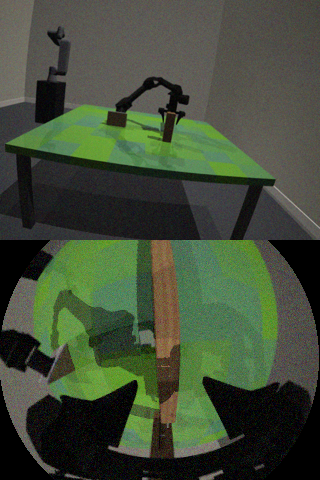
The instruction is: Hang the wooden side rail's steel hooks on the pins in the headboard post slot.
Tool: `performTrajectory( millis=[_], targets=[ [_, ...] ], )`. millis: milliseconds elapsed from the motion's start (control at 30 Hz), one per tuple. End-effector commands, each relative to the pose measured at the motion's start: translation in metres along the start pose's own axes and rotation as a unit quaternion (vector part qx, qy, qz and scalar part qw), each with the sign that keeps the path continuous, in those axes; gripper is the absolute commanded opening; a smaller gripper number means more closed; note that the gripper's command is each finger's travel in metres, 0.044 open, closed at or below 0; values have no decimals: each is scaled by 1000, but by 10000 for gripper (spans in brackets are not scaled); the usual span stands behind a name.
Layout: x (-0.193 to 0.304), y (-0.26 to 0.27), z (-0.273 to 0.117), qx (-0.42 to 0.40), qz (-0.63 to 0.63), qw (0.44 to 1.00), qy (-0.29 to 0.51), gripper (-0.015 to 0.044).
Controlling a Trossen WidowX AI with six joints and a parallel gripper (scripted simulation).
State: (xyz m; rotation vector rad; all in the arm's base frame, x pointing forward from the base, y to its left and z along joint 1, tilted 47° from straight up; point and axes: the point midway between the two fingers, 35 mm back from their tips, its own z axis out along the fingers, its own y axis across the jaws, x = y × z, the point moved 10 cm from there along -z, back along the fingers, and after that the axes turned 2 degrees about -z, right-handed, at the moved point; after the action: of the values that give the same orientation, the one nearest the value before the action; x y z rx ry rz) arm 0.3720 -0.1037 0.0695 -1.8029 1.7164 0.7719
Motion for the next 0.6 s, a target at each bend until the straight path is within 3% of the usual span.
performTrajectory(
  millis=[0, 567],
  targets=[
    [1, 1, 9, -1, 4, 1000, -3, 440],
    [0, 2, 36, -1, 4, 1000, -4, 440]
  ],
)
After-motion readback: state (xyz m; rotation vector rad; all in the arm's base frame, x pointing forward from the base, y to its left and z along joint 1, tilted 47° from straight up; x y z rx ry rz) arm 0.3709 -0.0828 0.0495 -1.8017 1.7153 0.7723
